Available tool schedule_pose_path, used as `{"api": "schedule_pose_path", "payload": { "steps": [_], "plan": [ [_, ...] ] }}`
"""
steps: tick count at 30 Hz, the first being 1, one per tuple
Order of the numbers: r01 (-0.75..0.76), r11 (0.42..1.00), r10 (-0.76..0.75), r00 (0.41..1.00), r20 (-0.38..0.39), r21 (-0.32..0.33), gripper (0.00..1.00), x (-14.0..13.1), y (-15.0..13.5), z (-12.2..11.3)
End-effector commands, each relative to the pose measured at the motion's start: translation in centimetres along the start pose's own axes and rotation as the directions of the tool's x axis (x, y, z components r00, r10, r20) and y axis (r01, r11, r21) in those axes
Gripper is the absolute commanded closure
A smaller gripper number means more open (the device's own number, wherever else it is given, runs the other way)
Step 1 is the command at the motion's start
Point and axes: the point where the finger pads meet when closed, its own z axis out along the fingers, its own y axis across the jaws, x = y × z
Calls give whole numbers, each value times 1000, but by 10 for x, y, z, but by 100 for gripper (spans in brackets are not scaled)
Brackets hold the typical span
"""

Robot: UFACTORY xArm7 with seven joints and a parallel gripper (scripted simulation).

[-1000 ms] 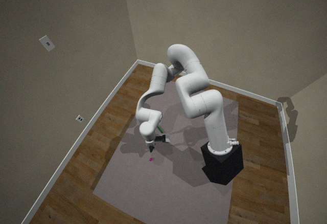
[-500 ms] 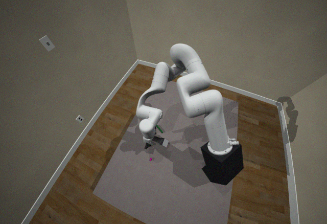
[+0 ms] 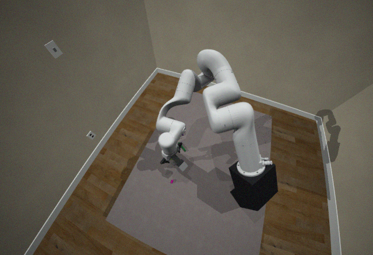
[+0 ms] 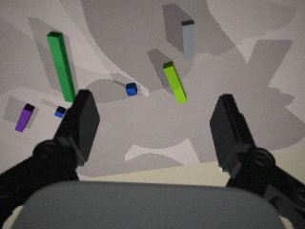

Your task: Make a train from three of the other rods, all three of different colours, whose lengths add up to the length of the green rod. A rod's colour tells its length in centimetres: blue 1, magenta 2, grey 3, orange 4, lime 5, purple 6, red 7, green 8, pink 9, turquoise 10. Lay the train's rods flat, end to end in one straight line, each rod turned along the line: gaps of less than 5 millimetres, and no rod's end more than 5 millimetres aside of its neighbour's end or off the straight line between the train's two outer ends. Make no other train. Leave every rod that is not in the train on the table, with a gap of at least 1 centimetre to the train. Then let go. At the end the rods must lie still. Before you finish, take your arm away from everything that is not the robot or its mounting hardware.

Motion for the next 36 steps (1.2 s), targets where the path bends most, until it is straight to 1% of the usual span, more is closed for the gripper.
{"api": "schedule_pose_path", "payload": {
  "steps": [1,2,5,9,16,18,19,24,33,35,36],
  "plan": [
    [-111,994,111,994,9,-6,0,-3,-1,-1],
    [-191,982,191,982,9,-7,0,-5,-3,-1],
    [-257,966,257,966,8,-8,0,-7,-5,-2],
    [-361,932,361,932,7,-9,0,-10,-7,-2],
    [-532,847,532,847,6,-12,0,-16,-11,-3],
    [-532,847,532,847,6,-12,0,-16,-11,-3],
    [-595,804,595,804,5,-13,0,-18,-13,-3],
    [-692,722,692,722,3,-14,0,-21,-16,-3],
    [-847,531,847,531,-2,-16,0,-28,-21,-5],
    [-847,531,847,531,-2,-16,0,-28,-21,-5],
    [-872,488,873,489,-3,-17,0,-30,-22,-5]
  ]
}}
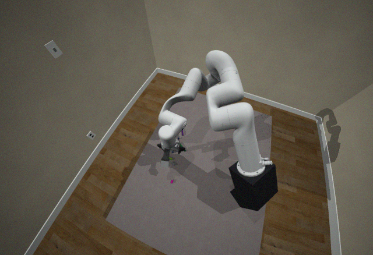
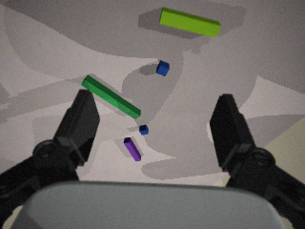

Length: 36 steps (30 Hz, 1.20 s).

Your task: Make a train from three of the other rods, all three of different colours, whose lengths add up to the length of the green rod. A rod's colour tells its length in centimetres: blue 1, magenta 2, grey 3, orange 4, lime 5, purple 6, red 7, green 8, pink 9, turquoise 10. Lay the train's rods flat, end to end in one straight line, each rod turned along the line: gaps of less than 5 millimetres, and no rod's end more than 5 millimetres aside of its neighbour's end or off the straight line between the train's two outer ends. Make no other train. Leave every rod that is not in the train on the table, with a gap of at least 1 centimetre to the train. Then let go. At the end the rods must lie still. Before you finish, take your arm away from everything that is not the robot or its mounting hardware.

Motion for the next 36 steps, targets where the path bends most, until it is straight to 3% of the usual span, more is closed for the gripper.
{"api": "schedule_pose_path", "payload": {
  "steps": [1,10,19,20,36],
  "plan": [
    [-157,988,157,988,2,-11,0,-4,2,-2],
    [-358,934,358,934,-2,-13,0,-12,4,-3],
    [-384,923,384,923,-3,-13,0,-13,4,-3],
    [-384,923,384,923,-3,-13,76,-13,4,-3],
    [-384,923,384,923,-3,-13,76,-13,4,-3]
  ]
}}
